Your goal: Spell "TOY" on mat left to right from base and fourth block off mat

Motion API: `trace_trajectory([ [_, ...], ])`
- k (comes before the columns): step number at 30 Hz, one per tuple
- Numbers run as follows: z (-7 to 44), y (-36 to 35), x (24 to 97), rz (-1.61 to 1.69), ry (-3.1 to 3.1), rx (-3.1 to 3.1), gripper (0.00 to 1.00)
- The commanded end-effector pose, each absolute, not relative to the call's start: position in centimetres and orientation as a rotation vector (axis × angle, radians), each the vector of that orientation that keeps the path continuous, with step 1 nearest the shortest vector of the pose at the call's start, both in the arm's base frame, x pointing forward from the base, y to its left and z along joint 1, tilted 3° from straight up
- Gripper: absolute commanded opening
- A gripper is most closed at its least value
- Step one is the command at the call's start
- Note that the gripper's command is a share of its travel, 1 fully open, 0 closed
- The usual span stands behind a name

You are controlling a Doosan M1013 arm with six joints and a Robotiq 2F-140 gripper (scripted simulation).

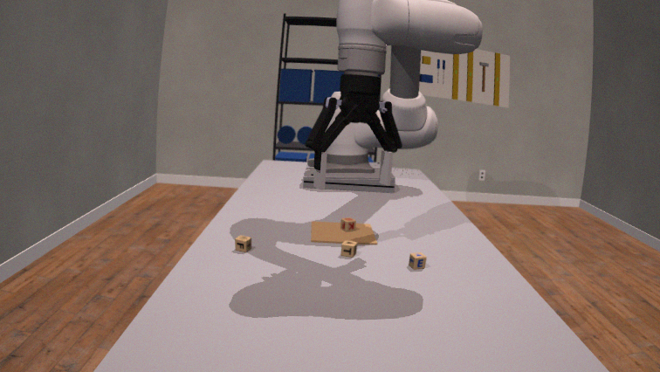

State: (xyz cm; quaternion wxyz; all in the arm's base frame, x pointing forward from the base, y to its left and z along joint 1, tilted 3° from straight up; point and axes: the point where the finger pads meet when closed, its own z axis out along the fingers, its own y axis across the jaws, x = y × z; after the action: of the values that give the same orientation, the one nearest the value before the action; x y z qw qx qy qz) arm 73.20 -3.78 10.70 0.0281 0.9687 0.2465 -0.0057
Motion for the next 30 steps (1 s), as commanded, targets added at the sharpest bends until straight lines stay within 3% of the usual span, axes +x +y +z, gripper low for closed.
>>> trace_trajectory([
  [1,10.1,-3.73,73.13,-0.026,0.928,2.948,1.0],
  [30,9.24,-3.79,73.13,-0.054,1.988,2.38,1.0],
])
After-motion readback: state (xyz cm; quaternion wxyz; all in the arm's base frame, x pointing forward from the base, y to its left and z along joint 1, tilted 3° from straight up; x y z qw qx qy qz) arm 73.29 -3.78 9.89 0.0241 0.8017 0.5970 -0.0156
